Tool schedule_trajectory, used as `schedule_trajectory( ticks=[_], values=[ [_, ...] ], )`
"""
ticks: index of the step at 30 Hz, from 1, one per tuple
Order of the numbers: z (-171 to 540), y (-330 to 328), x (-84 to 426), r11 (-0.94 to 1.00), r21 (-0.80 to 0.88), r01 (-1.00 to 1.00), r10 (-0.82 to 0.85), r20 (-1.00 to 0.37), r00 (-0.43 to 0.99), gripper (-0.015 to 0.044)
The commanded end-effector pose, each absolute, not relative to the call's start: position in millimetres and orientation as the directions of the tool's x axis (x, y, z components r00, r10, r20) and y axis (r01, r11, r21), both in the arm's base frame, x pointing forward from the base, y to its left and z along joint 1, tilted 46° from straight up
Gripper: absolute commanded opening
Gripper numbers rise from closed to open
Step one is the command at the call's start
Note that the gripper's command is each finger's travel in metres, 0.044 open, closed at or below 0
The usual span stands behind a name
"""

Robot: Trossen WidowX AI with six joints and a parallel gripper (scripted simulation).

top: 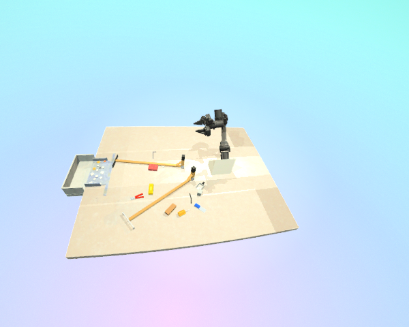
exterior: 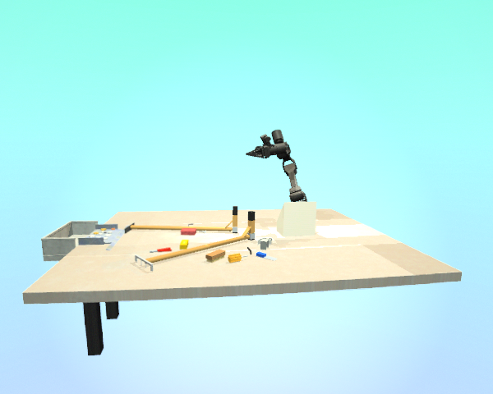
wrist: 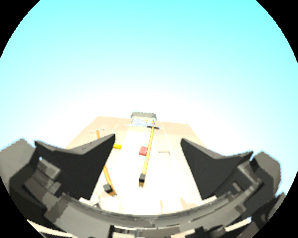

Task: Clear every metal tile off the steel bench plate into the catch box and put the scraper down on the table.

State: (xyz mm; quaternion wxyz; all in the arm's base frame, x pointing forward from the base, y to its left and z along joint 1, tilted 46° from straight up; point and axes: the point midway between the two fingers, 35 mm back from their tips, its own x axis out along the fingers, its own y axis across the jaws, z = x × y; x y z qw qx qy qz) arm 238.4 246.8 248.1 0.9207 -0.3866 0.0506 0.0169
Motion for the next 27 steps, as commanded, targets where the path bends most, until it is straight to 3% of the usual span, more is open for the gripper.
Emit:
schedule_trajectory(
  ticks=[1,17,27],
  values=[
    [247,246,238,0.702,-0.709,-0.067,-0.012,-0.106,0.994,0.044],
    [247,246,239,0.702,-0.709,-0.067,-0.013,-0.106,0.994,0.044],
    [246,250,268,0.7,-0.713,-0.049,-0.074,-0.14,0.987,0.044]
  ],
)
